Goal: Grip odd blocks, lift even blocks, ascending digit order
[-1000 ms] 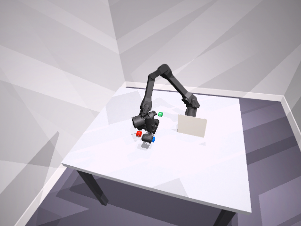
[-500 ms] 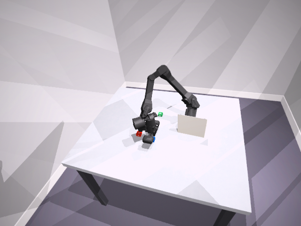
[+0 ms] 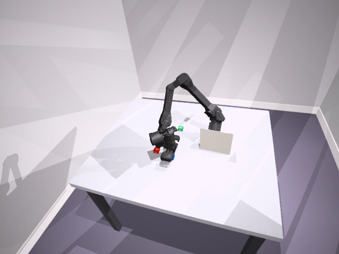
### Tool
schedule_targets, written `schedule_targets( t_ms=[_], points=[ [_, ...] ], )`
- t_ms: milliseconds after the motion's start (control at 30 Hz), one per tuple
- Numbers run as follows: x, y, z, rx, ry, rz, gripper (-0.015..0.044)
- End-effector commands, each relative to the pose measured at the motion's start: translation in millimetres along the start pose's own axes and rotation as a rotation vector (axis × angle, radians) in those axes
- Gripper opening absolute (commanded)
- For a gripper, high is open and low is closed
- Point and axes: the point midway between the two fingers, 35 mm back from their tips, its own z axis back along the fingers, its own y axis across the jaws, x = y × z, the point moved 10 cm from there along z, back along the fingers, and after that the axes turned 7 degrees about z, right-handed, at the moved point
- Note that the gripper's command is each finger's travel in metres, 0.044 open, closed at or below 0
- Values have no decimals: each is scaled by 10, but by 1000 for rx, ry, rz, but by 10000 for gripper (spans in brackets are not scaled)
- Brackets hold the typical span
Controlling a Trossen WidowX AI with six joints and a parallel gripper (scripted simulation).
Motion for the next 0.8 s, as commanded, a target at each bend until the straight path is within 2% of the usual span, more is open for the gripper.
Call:
schedule_targets(
  t_ms=[0, 367, 700, 767],
  points=[
    [-1, -2, -4, -5, -3, 3, 120],
    [-1, -2, -4, -5, -3, 3, 120],
    [-1, -2, -4, -5, -3, 3, 383],
    [-1, -2, -4, -5, -3, 3, 400]
  ],
)
